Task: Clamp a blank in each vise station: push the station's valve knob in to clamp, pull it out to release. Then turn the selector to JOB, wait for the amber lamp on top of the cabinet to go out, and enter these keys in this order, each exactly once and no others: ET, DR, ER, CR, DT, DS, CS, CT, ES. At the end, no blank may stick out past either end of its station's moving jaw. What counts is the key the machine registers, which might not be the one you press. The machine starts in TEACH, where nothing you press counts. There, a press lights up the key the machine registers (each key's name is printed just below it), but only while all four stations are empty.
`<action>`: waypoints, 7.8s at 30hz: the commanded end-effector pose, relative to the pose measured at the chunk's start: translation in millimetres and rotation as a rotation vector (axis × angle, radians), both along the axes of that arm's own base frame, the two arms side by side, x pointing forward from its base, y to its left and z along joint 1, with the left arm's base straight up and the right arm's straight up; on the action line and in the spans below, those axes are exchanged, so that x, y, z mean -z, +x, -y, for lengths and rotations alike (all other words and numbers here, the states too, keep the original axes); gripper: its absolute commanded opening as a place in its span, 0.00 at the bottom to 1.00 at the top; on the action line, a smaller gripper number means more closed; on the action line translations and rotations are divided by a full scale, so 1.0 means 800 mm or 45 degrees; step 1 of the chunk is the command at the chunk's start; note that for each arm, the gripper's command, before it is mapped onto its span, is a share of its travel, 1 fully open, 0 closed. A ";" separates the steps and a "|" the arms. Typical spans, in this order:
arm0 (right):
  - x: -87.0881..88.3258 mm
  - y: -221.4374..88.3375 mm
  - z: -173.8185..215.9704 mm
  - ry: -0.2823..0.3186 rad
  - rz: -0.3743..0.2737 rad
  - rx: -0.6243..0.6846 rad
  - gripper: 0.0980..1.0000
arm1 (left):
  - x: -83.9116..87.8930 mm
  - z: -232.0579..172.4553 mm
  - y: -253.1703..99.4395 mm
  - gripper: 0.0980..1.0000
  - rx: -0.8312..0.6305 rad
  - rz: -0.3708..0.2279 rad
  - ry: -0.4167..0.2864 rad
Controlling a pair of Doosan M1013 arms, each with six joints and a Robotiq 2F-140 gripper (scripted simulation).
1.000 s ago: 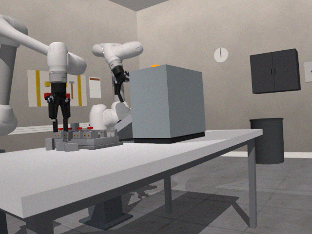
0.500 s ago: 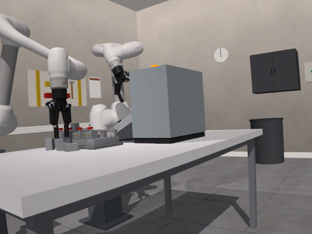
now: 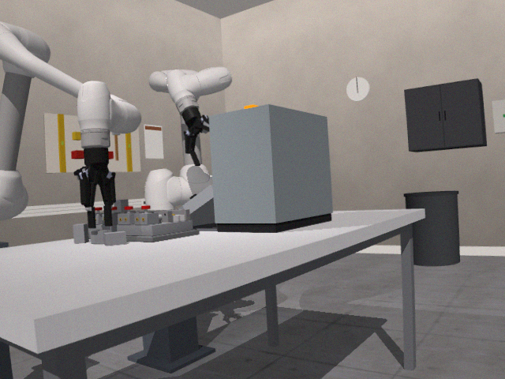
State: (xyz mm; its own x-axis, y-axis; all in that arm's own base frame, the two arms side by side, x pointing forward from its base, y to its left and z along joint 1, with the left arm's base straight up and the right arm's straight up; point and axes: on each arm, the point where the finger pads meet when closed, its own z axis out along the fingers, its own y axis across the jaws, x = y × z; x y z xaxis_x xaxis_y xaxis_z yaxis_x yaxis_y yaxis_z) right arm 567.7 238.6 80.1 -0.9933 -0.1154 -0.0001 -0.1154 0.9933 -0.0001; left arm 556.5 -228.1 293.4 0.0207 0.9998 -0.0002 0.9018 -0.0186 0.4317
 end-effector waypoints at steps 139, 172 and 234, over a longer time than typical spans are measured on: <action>-0.090 -0.080 -0.250 0.002 0.001 0.138 0.00 | -0.001 0.000 0.000 1.00 0.000 0.001 0.000; -0.081 -0.080 -0.250 0.002 0.001 0.138 0.00 | -0.001 0.000 0.000 1.00 0.000 0.001 0.000; -0.065 -0.080 -0.250 0.002 0.001 0.138 0.00 | -0.001 0.000 0.000 1.00 0.000 0.001 0.000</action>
State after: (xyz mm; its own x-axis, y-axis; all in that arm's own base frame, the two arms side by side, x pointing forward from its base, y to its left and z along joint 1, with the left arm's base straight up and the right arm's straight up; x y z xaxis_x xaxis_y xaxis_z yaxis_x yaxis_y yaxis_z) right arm 503.1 438.2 131.1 -1.0000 -0.0075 0.0000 -0.0075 1.0000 -0.0003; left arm 556.5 -228.1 293.4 0.0207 0.9998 -0.0002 0.9018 -0.0186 0.4317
